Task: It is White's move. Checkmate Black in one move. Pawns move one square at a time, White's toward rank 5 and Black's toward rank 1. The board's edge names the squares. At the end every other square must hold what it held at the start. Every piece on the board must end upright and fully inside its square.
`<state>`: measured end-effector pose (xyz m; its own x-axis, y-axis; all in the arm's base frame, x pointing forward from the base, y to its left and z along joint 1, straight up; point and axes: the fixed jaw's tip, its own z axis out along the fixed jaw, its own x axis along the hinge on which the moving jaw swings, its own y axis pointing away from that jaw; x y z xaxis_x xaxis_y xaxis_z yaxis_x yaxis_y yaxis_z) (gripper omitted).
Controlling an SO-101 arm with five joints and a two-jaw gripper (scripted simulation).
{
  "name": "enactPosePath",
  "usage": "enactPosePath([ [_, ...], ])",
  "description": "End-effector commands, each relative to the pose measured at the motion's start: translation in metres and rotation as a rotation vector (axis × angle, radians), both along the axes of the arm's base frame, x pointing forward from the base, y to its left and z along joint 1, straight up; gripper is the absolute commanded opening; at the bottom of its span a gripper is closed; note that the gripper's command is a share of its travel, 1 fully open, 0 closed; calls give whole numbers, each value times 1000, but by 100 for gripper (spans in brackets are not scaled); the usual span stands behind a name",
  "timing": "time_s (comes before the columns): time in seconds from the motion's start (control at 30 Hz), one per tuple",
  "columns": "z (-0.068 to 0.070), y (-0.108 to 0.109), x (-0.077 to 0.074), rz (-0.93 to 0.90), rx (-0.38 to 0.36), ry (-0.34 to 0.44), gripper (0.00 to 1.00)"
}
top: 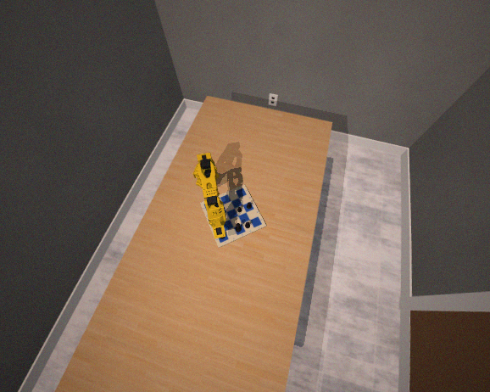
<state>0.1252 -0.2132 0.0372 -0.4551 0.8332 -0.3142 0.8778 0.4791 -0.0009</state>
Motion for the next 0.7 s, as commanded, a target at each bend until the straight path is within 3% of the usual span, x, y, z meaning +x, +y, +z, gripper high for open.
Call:
enactPosePath([
  [0.0,-8,4,-4,-12,28,12,12],
  [0.4,-11,7,-5,-12,29,12,12],
  [0.67,-5,5,-4,-12,29,12,12],
])
